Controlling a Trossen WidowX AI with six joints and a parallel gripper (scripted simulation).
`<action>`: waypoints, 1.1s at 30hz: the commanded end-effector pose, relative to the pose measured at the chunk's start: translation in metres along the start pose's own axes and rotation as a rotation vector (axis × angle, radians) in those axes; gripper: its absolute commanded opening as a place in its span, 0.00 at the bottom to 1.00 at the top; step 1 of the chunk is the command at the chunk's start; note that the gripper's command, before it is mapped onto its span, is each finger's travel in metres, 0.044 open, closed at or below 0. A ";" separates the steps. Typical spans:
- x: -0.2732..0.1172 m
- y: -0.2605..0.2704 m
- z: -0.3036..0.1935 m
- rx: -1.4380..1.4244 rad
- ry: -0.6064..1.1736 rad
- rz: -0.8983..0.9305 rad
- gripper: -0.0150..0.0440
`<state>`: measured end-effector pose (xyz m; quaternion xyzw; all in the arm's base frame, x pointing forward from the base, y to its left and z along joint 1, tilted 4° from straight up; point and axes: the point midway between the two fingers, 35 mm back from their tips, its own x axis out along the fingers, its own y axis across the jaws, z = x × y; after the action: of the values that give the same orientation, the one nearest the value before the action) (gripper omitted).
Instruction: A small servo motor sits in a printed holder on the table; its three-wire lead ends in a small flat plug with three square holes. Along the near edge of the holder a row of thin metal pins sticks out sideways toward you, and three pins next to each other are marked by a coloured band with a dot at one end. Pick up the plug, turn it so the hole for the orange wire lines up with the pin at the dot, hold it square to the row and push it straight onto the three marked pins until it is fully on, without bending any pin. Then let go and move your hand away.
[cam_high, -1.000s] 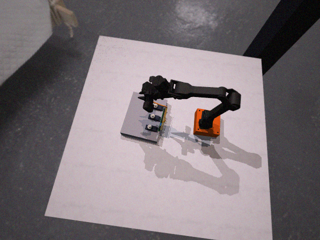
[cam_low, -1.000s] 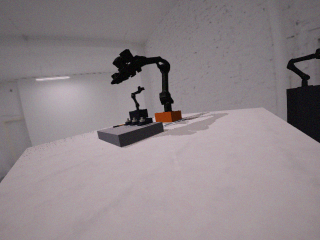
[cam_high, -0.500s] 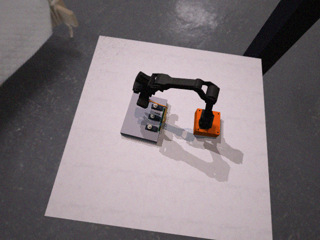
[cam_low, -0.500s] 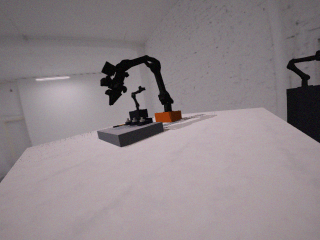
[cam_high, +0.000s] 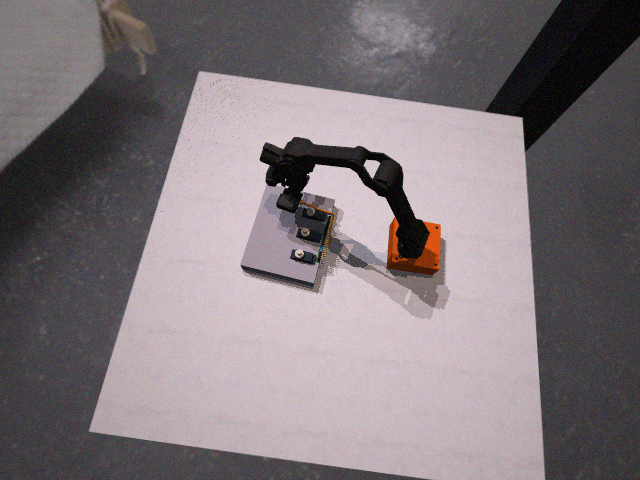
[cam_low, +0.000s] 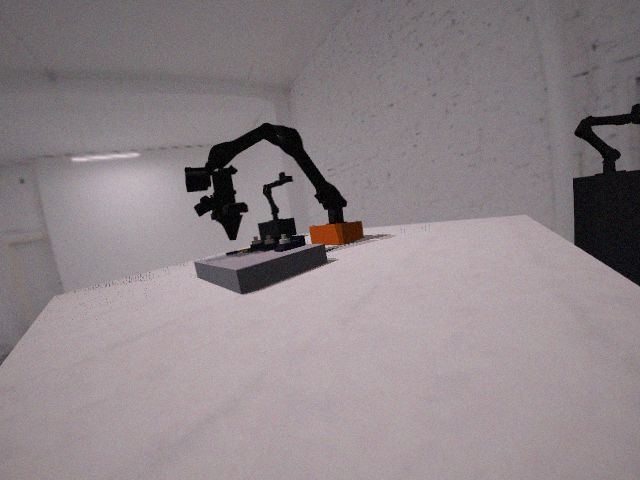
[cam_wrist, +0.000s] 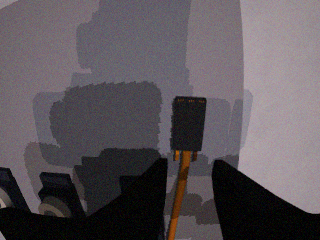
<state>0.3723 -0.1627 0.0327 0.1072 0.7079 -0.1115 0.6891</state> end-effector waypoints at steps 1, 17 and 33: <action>0.004 -0.001 0.001 -0.005 0.011 -0.003 0.45; 0.033 -0.001 0.000 -0.005 0.011 -0.003 0.45; 0.037 -0.002 0.001 -0.005 0.011 -0.003 0.25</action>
<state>0.3721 -0.1640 -0.0053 0.1073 0.7101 -0.1107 0.6870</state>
